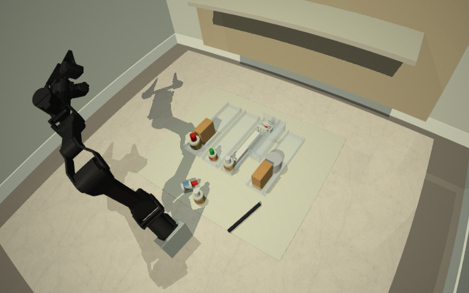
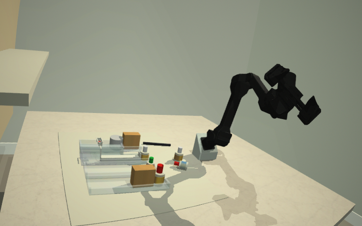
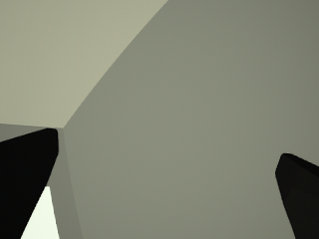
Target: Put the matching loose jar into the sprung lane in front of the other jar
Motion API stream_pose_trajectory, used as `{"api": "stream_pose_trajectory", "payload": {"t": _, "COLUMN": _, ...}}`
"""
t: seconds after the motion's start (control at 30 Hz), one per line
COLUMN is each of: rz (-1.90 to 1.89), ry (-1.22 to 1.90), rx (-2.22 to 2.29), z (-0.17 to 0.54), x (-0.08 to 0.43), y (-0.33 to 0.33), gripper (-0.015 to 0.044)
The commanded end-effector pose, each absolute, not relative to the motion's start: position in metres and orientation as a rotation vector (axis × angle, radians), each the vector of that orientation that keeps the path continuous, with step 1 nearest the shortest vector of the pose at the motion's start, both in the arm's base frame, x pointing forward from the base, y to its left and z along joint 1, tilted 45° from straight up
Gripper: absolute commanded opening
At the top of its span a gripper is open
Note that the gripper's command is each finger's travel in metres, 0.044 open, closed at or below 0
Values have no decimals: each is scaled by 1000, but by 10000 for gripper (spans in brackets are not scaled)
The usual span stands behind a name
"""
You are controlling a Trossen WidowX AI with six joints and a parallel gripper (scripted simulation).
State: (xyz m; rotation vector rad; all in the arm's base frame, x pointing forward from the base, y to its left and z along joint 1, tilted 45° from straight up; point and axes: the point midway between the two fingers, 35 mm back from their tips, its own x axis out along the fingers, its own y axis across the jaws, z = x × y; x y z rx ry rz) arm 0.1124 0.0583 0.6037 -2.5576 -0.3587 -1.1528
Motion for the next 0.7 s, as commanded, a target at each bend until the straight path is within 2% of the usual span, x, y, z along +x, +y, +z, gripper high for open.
{"api": "stream_pose_trajectory", "payload": {"t": 0.0, "rz": -1241, "ry": -328, "rx": -2893, "z": 585, "x": 136, "y": 100, "gripper": 440}}
{"api": "stream_pose_trajectory", "payload": {"t": 0.23, "rz": -1306, "ry": -268, "rx": -3506, "z": 536, "x": 197, "y": 145, "gripper": 440}}
{"api": "stream_pose_trajectory", "payload": {"t": 0.33, "rz": -1225, "ry": -309, "rx": -3780, "z": 501, "x": 231, "y": 156, "gripper": 440}}
{"api": "stream_pose_trajectory", "payload": {"t": 0.5, "rz": -922, "ry": -496, "rx": -4201, "z": 434, "x": 285, "y": 154, "gripper": 440}}
{"api": "stream_pose_trajectory", "payload": {"t": 0.67, "rz": -458, "ry": -865, "rx": -4499, "z": 364, "x": 322, "y": 132, "gripper": 440}}
